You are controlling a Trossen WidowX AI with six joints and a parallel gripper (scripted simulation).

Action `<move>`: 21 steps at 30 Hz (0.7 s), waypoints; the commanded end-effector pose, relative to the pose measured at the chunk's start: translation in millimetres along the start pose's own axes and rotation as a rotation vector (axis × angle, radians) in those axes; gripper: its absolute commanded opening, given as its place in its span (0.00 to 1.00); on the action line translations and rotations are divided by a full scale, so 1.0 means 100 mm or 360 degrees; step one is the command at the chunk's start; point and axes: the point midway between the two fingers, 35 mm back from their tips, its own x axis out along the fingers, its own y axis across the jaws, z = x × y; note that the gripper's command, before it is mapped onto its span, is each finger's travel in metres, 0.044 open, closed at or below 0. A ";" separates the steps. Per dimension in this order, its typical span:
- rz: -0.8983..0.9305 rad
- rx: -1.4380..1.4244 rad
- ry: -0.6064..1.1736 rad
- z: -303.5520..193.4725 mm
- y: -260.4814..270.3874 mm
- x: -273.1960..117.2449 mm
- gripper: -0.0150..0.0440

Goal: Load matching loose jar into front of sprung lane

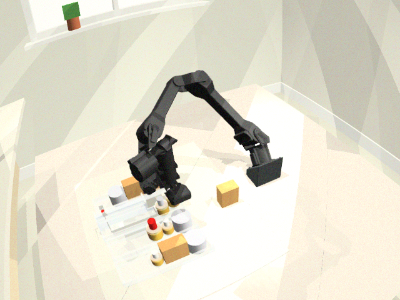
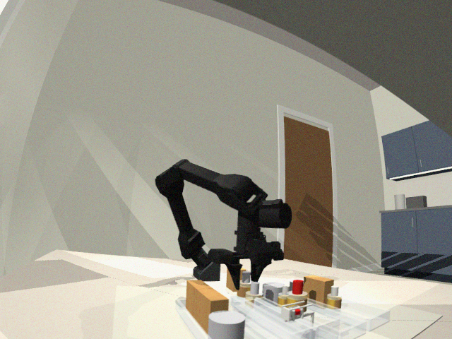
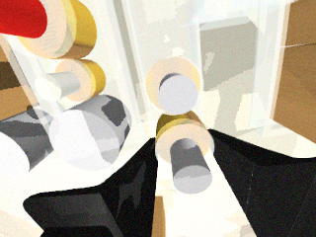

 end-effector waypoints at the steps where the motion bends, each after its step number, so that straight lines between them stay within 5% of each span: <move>1: -0.0010 0.0007 -0.0026 0.04 -0.01 0.01 0.25; 21: -0.0010 0.0007 -0.0026 0.04 0.00 0.08 0.25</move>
